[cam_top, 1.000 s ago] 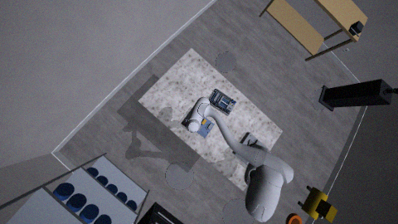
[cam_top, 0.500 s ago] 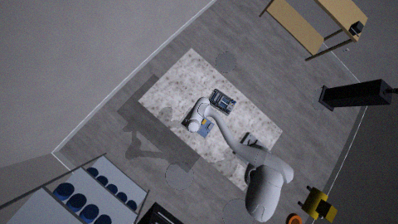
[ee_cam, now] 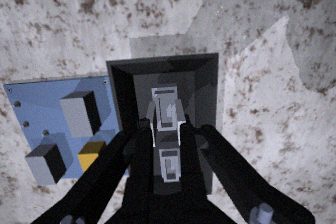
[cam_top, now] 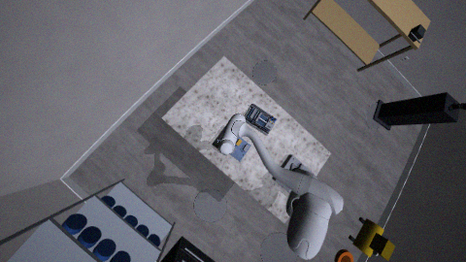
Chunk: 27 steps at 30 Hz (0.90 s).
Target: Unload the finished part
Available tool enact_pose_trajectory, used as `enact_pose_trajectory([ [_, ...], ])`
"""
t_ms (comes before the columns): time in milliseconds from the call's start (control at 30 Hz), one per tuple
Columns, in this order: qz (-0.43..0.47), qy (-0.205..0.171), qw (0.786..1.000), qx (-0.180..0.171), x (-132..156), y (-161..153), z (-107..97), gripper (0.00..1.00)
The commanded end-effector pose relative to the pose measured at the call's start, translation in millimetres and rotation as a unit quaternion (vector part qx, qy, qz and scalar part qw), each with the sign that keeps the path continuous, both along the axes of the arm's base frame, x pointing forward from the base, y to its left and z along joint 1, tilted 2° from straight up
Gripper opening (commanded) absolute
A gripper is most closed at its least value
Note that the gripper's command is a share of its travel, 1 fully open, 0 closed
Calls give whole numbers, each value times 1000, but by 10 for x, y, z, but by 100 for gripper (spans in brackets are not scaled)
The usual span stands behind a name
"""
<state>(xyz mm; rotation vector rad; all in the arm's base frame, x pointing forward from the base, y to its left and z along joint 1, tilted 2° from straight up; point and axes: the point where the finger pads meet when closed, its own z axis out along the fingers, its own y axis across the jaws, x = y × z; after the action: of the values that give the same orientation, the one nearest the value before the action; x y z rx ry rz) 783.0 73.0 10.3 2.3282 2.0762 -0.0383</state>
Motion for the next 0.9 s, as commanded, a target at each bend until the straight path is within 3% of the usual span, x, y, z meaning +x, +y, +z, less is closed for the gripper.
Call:
enact_pose_trajectory([
  [0,0,0,1000,0,0,0,-7,0],
  [867,0,0,1000,0,0,-3,-106,0],
])
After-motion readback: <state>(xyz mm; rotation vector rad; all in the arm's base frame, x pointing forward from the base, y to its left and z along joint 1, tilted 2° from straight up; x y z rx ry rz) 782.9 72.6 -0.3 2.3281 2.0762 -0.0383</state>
